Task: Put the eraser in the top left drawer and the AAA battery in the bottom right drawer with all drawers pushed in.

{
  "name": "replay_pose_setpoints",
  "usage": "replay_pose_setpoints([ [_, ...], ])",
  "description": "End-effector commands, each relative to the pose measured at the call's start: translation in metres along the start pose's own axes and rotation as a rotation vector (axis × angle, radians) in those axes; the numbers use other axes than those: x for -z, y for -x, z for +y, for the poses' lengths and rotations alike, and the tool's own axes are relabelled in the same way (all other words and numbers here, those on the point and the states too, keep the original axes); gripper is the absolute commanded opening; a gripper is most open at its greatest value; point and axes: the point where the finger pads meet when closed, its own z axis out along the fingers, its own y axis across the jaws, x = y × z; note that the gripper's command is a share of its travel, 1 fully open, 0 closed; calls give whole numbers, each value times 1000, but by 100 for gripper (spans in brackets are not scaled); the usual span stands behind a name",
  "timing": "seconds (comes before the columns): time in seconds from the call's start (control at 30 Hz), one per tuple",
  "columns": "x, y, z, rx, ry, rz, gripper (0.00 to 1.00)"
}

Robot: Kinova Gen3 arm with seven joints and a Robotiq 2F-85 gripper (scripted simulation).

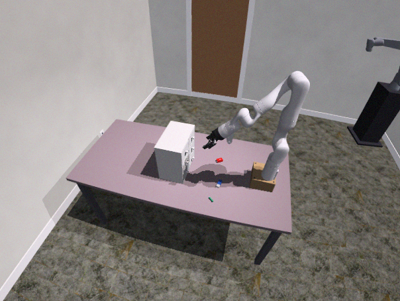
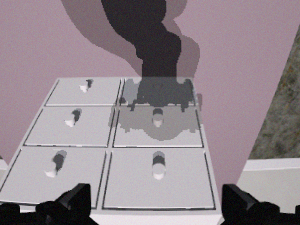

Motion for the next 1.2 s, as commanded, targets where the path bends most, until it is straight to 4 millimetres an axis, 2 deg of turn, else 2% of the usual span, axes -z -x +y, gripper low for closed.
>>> replay_pose_setpoints([
  [0.0, -1, -1, 1, 3, 1, -5, 100],
  [1.17, -6, -3, 3, 4, 5, -40, 100],
])
